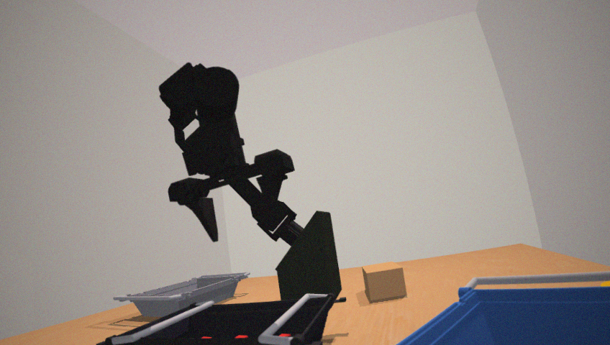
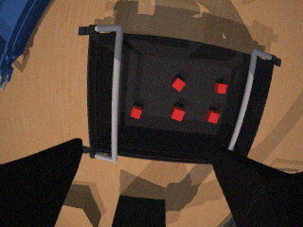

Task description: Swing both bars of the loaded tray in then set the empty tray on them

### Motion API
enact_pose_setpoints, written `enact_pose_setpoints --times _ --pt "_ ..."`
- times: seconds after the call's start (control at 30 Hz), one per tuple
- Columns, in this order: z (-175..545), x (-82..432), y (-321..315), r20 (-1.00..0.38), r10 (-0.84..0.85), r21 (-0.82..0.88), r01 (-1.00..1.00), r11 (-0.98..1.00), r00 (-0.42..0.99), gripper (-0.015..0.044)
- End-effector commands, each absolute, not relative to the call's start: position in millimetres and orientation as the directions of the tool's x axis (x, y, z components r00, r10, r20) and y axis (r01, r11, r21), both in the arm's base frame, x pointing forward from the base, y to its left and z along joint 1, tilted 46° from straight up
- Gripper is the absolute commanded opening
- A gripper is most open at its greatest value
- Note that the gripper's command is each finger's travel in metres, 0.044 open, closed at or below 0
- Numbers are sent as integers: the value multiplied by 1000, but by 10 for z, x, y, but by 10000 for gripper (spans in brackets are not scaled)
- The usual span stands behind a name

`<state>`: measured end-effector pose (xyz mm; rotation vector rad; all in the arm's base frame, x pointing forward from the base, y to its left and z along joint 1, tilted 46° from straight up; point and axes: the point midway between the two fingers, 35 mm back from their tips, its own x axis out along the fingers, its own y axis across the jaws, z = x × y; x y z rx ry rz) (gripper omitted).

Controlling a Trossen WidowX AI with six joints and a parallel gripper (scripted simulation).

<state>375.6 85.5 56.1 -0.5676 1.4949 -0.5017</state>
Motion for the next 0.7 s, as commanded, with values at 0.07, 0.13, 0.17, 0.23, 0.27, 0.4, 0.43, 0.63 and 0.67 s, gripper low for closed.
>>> enact_pose_setpoints --times 0.07,0.13,0.17,0.23,0.27,0.4,0.43,0.63,0.67 --pt "1048 3642 -79 -846 -533 -533 15 846 -22 440" --pt "1211 3517 -391 -869 -495 -495 32 868 -19 440" --pt "1287 3442 -538 -878 -478 -478 40 878 -14 440" --pt "1430 3267 -814 -894 -448 -447 55 893 2 440" --pt "1495 3170 -940 -900 -436 -434 63 899 12 440" --pt "1713 2725 -1379 -909 -411 -405 88 910 63 440" --pt "1752 2602 -1476 -908 -413 -406 93 909 74 440" --pt "1911 1829 -1875 -876 -463 -450 117 885 133 440" --pt "1926 1700 -1913 -867 -478 -464 120 878 139 440"
